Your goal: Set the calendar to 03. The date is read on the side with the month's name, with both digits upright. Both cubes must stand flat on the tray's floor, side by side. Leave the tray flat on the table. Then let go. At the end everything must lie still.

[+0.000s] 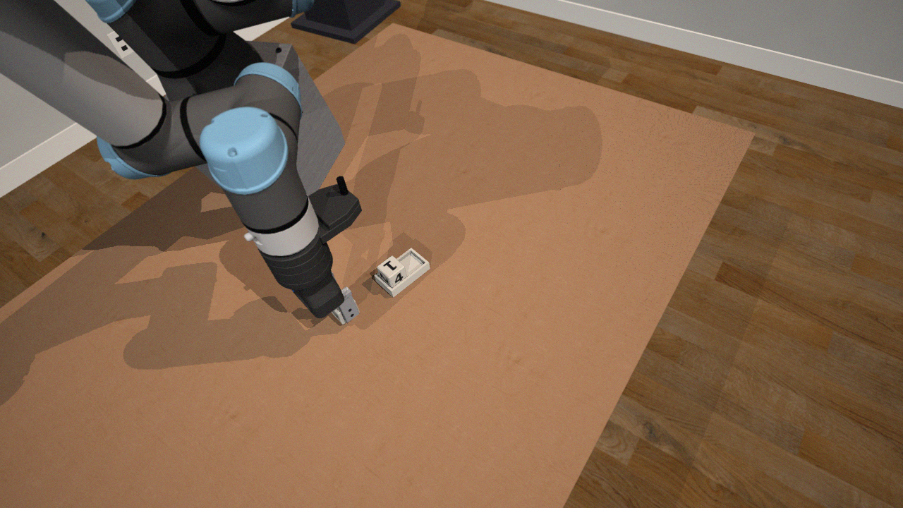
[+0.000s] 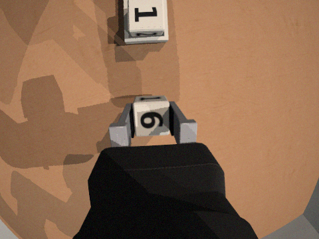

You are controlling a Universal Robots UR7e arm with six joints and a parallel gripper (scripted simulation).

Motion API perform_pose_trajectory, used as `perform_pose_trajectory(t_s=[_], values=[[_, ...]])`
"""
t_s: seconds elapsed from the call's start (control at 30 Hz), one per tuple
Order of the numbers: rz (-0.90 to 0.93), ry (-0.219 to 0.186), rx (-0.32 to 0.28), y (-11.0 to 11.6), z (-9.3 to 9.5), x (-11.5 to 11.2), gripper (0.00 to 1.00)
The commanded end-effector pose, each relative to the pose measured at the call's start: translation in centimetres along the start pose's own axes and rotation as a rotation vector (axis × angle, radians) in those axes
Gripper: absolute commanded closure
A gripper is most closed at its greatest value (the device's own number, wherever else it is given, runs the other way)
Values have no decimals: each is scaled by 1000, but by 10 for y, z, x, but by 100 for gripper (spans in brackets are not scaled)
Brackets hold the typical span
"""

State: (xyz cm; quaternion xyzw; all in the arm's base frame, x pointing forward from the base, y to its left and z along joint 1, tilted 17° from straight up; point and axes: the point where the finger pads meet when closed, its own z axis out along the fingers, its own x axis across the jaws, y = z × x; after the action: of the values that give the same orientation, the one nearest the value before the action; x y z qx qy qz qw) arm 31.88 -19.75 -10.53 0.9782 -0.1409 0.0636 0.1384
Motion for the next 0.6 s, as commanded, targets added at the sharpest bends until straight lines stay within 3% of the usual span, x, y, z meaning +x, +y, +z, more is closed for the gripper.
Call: perform_pose_trajectory(t_s=[0.0, 0.57], values=[[-1, -3, 1, -1, -13, -2, 40], [-1, -3, 1, -1, -55, -2, 40]])
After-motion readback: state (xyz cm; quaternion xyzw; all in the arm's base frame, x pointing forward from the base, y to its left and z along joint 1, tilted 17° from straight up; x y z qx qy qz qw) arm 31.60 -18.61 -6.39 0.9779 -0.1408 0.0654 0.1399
